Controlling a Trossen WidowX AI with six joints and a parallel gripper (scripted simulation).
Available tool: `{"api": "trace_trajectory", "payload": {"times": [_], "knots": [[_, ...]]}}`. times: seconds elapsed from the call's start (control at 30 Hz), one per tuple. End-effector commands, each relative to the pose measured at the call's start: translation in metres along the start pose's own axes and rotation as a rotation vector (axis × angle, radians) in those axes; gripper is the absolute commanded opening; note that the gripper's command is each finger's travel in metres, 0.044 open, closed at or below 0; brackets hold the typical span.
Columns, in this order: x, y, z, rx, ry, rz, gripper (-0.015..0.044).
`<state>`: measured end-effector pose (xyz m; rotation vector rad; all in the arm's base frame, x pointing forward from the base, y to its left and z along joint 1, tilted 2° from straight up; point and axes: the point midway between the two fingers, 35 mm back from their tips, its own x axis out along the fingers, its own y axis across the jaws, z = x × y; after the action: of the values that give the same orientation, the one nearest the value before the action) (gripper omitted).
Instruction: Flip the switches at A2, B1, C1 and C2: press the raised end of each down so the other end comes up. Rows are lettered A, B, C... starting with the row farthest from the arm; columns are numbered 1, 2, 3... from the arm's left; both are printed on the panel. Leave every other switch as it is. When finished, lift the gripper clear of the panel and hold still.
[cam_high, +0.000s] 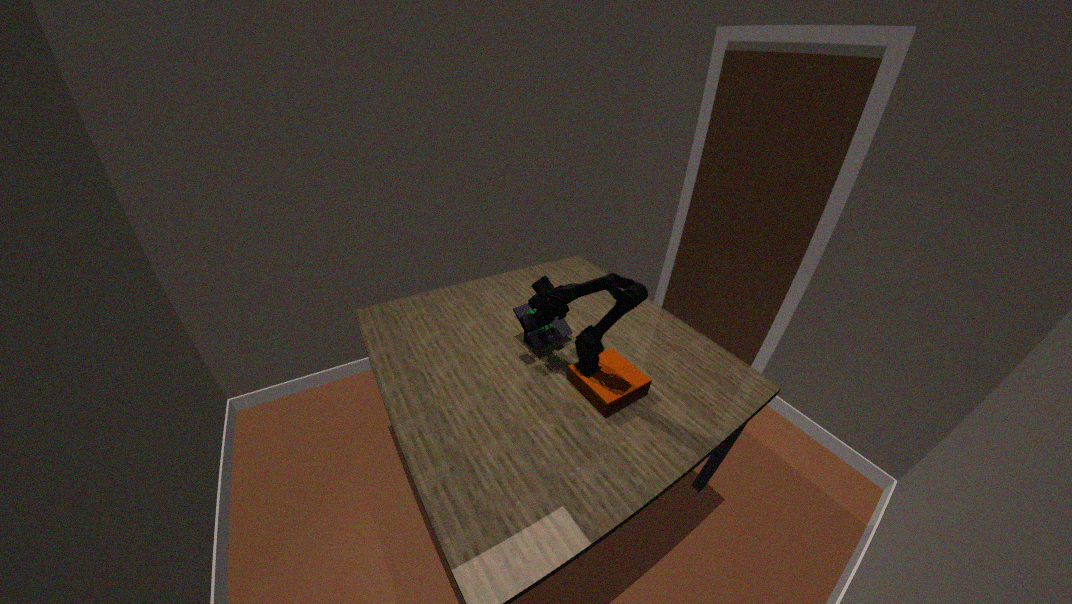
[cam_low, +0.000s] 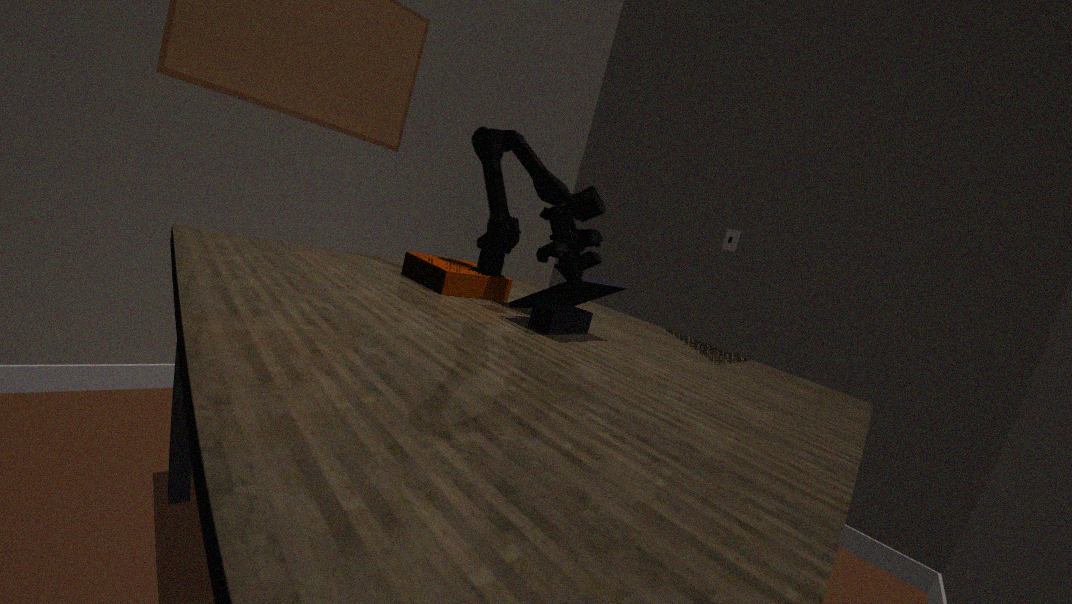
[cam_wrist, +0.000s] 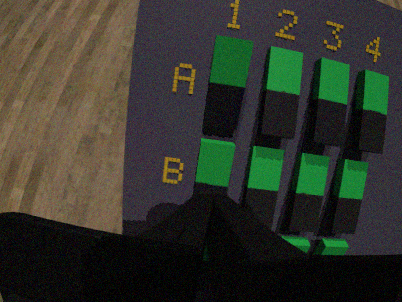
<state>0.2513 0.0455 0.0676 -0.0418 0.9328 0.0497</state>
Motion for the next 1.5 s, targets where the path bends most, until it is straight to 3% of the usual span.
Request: {"api": "trace_trajectory", "payload": {"times": [0.0,0.13,0.33,0.67,0.8,0.93,1.47], "knots": [[0.001,0.000,-0.002,-0.004,0.005,0.002,0.0000],[-0.007,0.001,0.001,0.000,0.005,0.001,0.0000],[-0.064,0.000,0.001,-0.004,0.033,0.003,0.0000],[-0.065,0.000,-0.039,-0.004,0.036,0.003,0.0000],[-0.063,0.000,-0.039,-0.004,0.035,0.003,0.0000],[-0.032,0.000,-0.041,-0.004,0.010,0.003,0.0000],[-0.017,0.000,-0.042,-0.004,0.008,0.003,0.0000]]}}
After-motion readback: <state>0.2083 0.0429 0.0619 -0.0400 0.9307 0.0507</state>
